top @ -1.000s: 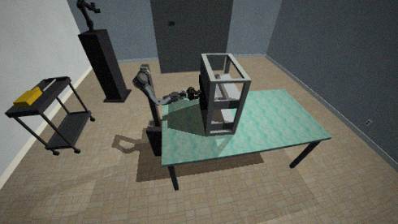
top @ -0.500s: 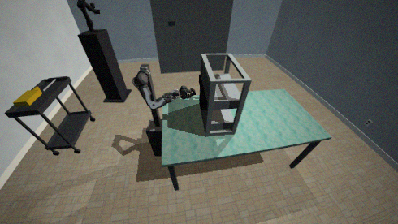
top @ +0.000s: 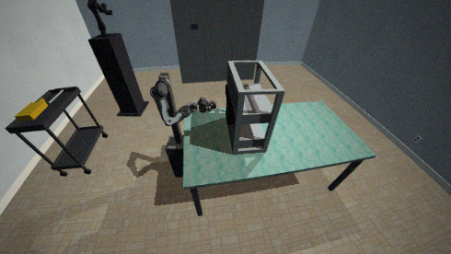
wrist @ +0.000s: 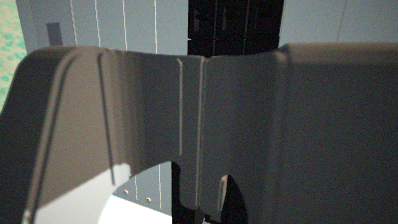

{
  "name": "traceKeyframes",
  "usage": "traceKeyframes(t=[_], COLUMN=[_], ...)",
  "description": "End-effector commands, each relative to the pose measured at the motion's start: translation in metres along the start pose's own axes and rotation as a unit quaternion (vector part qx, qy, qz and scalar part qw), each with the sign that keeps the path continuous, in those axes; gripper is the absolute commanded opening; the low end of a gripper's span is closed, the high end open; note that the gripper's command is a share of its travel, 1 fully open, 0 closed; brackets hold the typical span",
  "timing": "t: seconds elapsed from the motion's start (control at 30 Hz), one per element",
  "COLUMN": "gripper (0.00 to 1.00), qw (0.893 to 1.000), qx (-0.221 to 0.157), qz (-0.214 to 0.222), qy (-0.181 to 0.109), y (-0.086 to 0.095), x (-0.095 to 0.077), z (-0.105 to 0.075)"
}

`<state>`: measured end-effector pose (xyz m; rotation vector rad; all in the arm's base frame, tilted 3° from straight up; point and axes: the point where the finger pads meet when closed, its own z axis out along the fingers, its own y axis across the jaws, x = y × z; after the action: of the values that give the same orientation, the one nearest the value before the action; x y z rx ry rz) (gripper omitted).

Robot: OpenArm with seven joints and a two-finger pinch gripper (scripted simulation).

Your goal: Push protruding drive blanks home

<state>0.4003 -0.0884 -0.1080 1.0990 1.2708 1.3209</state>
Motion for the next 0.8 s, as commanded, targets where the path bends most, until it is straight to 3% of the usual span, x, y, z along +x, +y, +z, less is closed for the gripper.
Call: traceKeyframes(t=[0.0,0.2,0.47,0.77], gripper=[0.0,0.0,0.0,0.0], qw=[1.0,1.0,1.0,1.0], qx=[0.0,-0.001,0.002,0.002], qz=[0.0,0.001,0.0,0.0], qy=[-0.002,-0.002,-0.004,-0.003], y=[0.001,0.015,0.014,0.014], x=[-0.001,-0.003,-0.004,-0.004], z=[0.0,-0.004,0.002,0.053])
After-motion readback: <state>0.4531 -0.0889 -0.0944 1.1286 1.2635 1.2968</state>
